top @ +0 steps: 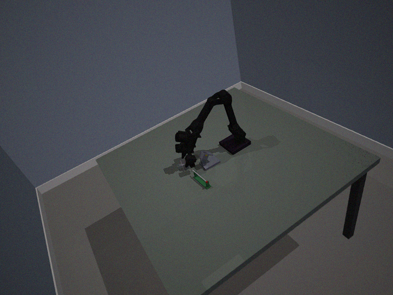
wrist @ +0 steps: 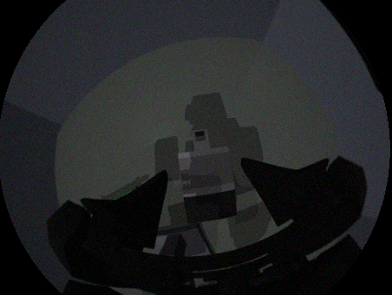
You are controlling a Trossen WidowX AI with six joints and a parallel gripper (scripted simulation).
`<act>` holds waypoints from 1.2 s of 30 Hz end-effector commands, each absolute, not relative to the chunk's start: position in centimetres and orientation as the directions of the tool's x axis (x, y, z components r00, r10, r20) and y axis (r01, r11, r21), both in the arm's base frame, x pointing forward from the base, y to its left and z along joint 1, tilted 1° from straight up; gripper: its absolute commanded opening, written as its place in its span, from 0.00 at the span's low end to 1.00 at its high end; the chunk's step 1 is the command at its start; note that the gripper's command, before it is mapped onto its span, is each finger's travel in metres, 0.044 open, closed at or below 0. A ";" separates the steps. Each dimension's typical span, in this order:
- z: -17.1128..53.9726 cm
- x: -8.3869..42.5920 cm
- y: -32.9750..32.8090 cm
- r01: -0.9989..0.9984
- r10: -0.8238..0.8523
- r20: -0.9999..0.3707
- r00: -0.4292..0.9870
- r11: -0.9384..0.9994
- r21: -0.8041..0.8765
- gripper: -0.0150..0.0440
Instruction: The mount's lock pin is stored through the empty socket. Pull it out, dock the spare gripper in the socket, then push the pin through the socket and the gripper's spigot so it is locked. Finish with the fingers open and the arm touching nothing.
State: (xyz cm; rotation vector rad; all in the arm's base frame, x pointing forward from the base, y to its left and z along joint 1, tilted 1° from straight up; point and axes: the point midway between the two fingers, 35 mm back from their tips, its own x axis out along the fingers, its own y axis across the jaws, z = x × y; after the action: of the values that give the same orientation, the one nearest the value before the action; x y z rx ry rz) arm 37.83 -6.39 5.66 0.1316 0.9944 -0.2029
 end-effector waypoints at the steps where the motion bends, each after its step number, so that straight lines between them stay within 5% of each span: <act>1: 4.8 37.7 -6.4 0.237 -0.113 -0.846 0.520 0.971 0.016 1.00; 19: 2.5 37.7 -6.4 0.238 -0.113 -0.847 0.520 0.971 0.017 1.00; 25: 2.5 37.7 -6.4 0.238 -0.113 -0.847 0.520 0.971 0.017 0.73; 33: 2.5 37.7 -6.3 0.238 -0.113 -0.847 0.520 0.971 0.017 0.64; 36: 2.7 37.7 -6.3 0.238 -0.113 -0.847 0.520 0.971 0.017 0.51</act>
State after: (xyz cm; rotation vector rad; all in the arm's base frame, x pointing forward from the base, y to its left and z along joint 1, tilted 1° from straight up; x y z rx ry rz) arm 37.67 -6.32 2.55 0.1311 1.0036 -0.2068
